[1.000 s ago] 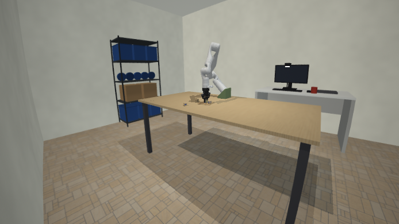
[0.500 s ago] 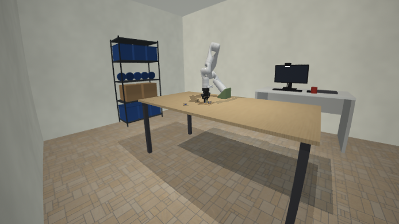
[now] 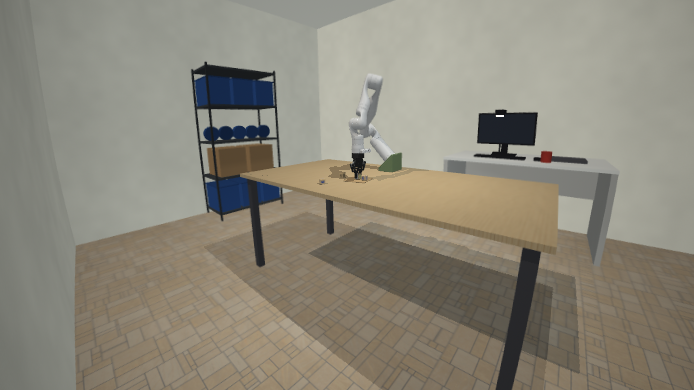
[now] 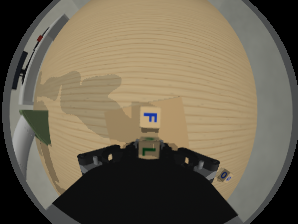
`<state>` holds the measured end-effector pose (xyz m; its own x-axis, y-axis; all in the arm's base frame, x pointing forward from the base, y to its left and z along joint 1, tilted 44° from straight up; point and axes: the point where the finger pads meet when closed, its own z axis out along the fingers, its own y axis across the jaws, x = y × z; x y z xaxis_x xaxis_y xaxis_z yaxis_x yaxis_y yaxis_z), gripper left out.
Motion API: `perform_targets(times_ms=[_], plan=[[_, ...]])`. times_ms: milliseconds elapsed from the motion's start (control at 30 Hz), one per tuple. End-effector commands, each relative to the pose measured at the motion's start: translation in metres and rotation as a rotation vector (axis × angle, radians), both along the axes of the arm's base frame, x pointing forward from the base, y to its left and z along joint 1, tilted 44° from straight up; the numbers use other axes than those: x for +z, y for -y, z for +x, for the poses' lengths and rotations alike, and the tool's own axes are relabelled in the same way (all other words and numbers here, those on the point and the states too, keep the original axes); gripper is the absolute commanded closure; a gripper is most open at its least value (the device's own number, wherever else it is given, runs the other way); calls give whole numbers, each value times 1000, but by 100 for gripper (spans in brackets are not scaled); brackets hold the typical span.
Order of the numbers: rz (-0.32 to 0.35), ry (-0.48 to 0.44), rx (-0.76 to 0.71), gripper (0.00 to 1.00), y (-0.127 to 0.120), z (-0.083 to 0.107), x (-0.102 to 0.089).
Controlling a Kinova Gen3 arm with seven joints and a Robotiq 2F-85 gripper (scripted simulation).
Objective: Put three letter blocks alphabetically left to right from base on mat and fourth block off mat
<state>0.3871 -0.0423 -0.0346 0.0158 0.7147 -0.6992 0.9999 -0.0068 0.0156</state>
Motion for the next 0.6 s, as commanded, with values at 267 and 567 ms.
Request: perform_targets(times_ms=[267,567], plan=[[1,1,1,74,1,0,-1],[1,1,1,74,2,0,-2]])
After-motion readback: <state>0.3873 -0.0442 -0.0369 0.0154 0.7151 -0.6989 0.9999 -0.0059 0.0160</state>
